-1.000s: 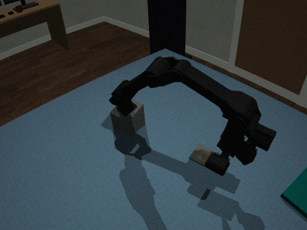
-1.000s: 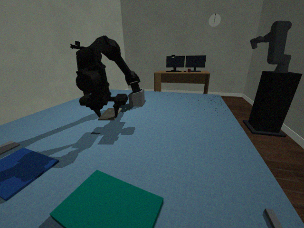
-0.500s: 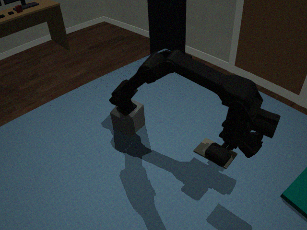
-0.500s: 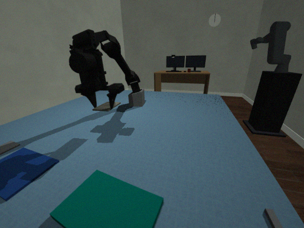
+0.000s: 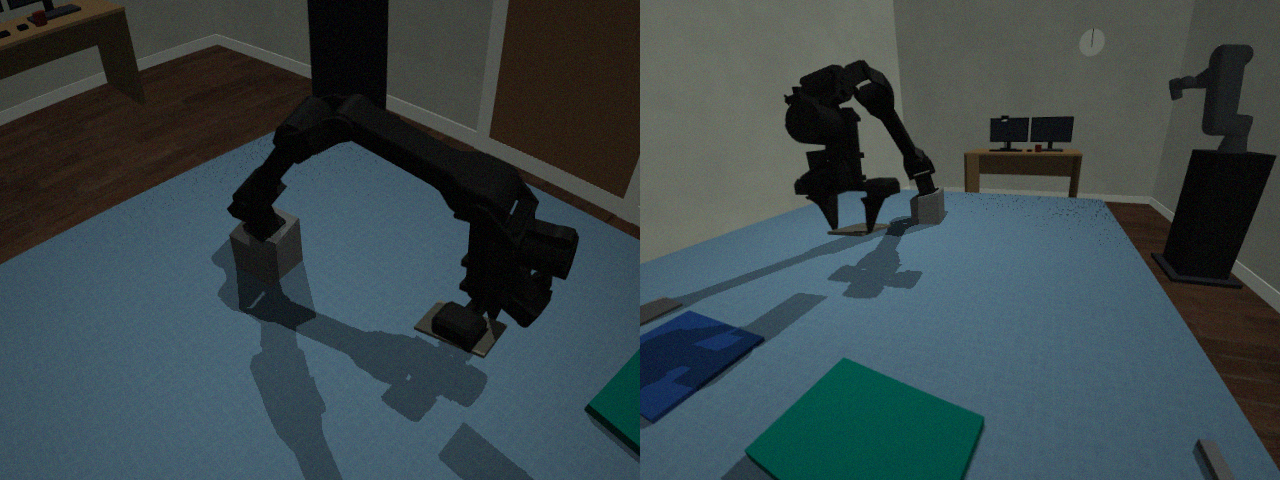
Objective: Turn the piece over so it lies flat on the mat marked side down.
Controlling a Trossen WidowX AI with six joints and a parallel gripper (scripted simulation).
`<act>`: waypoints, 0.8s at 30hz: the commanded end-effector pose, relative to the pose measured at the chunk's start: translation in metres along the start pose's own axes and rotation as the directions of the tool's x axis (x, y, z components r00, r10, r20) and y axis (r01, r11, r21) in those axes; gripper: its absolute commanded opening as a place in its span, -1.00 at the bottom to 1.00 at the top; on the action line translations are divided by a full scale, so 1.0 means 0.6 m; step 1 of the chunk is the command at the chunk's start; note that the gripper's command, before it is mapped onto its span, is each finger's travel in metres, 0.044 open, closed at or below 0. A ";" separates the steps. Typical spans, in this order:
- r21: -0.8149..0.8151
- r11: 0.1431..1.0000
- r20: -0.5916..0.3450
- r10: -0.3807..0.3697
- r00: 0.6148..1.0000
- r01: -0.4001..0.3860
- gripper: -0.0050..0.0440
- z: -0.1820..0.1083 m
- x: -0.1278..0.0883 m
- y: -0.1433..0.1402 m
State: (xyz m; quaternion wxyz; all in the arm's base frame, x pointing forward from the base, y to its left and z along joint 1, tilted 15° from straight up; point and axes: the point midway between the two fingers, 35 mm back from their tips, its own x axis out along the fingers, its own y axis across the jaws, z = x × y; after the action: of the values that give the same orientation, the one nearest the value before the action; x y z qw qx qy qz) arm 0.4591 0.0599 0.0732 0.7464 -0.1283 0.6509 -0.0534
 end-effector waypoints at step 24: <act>0.000 1.000 0.266 -0.001 0.964 0.001 -0.80 0.040 0.013 0.002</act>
State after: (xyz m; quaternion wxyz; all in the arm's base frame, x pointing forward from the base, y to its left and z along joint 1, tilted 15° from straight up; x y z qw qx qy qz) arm 0.4812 0.0621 0.0596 0.8127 -0.1346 0.5657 -0.0381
